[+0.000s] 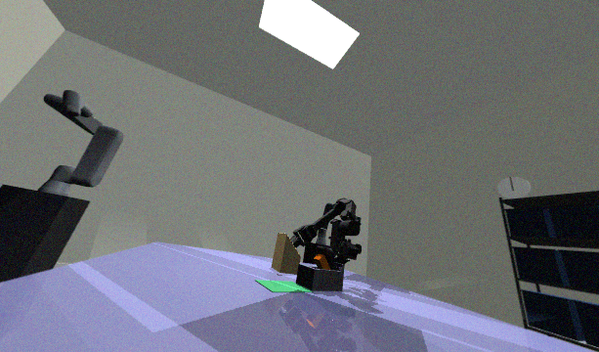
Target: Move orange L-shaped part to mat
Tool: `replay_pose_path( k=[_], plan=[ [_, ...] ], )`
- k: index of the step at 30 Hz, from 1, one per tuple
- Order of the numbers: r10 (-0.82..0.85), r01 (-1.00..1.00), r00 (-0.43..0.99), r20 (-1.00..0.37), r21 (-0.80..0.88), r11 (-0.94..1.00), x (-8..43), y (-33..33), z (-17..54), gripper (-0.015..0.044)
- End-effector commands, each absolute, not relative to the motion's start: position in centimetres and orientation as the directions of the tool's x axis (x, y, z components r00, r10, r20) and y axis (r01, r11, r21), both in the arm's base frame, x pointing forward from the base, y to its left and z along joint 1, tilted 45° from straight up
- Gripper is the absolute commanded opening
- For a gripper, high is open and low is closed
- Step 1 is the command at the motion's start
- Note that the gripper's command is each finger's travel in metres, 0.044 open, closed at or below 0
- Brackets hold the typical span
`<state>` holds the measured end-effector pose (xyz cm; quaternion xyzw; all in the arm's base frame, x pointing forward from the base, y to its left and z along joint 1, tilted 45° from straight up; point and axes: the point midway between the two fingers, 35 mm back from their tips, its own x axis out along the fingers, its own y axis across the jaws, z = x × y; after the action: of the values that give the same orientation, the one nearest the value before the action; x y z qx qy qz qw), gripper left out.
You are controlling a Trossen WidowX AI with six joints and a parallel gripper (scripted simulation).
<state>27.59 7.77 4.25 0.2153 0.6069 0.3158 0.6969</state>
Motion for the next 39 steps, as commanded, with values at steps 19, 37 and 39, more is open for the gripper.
replay_pose_path(
  k=[19, 37, 39],
  plan=[
    [0.694, -0.168, 0.059, -0.718, 0.678, 0.716, 27.4, 5.8, 7.1, 0.0180],
    [0.697, -0.160, 0.066, -0.714, 0.682, 0.713, 26.9, 0.3, 11.6, 0.0180],
    [0.697, -0.160, 0.066, -0.714, 0.682, 0.713, 26.9, 0.3, 11.6, 0.0180]
  ],
)
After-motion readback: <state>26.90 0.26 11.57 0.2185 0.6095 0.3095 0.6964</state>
